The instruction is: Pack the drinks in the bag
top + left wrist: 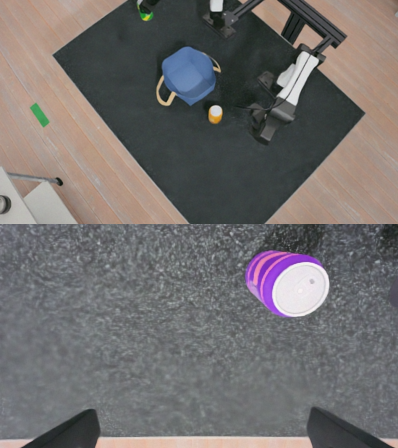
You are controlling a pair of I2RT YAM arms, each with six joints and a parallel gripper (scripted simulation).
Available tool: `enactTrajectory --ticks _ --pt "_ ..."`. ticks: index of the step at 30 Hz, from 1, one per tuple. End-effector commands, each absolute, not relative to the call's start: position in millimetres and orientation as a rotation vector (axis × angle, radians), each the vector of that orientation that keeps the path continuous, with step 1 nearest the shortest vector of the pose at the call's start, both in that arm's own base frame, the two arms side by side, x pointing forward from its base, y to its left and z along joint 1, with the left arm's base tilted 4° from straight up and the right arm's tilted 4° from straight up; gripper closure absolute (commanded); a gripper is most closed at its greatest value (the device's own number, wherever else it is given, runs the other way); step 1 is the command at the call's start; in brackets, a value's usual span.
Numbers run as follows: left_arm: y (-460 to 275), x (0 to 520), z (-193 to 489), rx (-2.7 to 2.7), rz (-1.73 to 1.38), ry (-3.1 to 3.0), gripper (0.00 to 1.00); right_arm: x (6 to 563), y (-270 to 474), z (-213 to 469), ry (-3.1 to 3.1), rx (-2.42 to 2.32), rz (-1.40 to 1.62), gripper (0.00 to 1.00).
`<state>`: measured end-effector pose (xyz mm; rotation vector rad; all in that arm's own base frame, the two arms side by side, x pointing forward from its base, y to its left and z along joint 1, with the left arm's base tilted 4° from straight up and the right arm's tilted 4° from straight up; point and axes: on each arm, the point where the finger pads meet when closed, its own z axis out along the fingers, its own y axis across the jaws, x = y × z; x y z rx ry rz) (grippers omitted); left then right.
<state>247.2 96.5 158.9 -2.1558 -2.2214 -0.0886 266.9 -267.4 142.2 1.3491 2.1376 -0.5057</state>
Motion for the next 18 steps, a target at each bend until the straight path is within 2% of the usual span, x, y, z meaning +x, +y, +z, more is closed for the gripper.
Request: enactTrajectory --ticks 1,6,8,18 --pt "94 247 166 -2.172 -0.12 -2.239 0.0 282 -280 185 1.995 1.301 -0.528 0.3" --pt "94 247 166 -2.172 -0.12 -2.239 0.0 282 -278 184 1.991 1.299 -0.525 0.3" --pt "94 247 166 -2.172 -0.12 -2.239 0.0 272 -271 159 2.046 1.318 -0.527 0.3" --pt "94 247 166 -2.172 -0.12 -2.239 0.0 272 -266 156 2.048 1.32 -0.524 0.3"
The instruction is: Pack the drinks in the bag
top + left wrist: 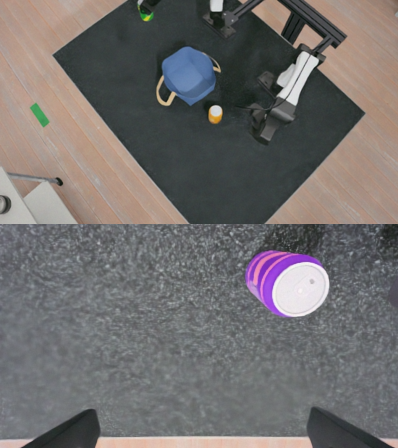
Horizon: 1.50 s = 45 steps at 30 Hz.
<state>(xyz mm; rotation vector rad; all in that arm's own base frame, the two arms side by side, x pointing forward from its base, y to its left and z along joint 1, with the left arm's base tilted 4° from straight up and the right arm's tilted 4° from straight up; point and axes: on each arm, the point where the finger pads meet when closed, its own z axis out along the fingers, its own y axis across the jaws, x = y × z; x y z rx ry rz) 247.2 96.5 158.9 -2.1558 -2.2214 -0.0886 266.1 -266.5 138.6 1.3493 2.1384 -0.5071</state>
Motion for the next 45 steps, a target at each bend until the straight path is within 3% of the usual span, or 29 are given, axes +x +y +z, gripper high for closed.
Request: enactTrajectory --ticks 1,45 --pt "94 247 166 -2.172 -0.12 -2.239 0.0 272 -266 156 2.048 1.32 -0.524 0.3" --pt "94 247 166 -2.172 -0.12 -2.239 0.0 287 -173 152 2.036 1.332 -0.508 0.3"
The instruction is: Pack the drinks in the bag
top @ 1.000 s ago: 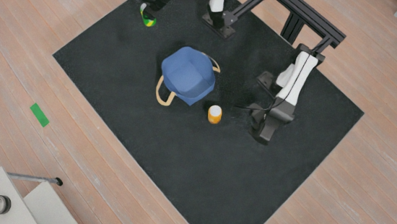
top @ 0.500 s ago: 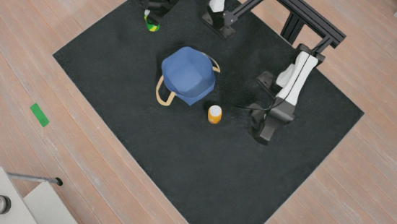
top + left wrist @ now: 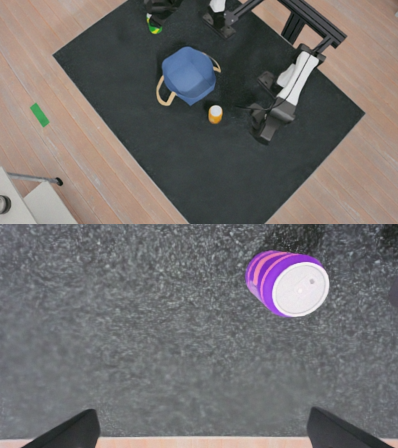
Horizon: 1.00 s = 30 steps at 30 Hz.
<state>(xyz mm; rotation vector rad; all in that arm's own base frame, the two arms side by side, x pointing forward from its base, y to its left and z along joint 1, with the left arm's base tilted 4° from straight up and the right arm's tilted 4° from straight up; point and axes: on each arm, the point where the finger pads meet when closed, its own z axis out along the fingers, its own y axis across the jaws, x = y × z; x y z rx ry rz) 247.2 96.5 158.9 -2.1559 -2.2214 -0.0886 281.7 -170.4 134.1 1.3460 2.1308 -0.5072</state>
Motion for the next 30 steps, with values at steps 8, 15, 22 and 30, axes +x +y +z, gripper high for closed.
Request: enactTrajectory --ticks 8,15,22,30 --pt "94 247 166 -2.172 -0.12 -2.239 0.0 292 -162 159 2.029 1.326 -0.499 0.3" --pt "94 247 166 -2.172 -0.12 -2.239 0.0 295 -138 148 2.05 1.366 -0.526 0.3" --pt "94 247 166 -2.172 -0.12 -2.239 0.0 299 -118 147 2.044 1.368 -0.525 0.3" --pt "94 247 166 -2.172 -0.12 -2.239 0.0 302 -99 145 2.051 1.366 -0.523 0.3"
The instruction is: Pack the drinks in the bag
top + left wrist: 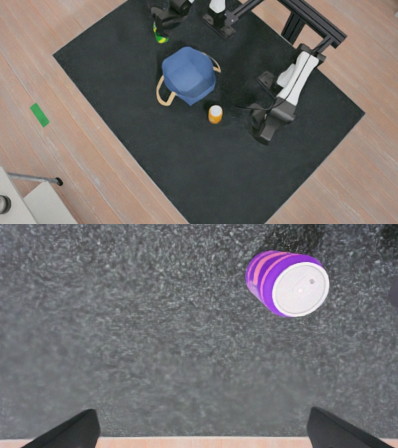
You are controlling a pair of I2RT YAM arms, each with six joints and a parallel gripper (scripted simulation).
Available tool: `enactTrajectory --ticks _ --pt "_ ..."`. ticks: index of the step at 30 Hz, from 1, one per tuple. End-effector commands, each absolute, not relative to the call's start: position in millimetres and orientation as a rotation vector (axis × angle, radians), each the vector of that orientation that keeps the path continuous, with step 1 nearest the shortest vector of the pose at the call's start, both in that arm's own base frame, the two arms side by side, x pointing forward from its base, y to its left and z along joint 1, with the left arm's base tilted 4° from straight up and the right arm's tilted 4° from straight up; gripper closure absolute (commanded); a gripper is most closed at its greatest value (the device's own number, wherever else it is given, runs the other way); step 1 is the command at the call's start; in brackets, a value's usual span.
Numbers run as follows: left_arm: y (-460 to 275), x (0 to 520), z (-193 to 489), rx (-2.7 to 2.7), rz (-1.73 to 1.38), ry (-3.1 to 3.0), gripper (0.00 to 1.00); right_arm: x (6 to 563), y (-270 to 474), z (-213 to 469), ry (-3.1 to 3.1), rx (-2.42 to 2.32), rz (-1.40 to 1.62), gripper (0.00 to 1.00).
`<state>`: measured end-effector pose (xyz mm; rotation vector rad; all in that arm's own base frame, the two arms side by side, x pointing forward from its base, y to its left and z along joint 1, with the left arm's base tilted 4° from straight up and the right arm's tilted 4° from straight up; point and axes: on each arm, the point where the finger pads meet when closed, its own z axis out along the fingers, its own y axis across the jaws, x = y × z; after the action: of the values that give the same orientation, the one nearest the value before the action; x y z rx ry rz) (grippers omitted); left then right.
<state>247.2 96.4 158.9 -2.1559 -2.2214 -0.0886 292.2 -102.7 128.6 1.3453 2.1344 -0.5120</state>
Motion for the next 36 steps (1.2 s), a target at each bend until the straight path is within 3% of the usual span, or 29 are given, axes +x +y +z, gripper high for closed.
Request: enactTrajectory --ticks 1,36 --pt "94 247 166 -2.172 -0.12 -2.239 0.0 303 -96 145 2.051 1.366 -0.521 0.3" --pt "94 247 166 -2.172 -0.12 -2.239 0.0 304 -64 139 2.057 1.362 -0.518 0.3"
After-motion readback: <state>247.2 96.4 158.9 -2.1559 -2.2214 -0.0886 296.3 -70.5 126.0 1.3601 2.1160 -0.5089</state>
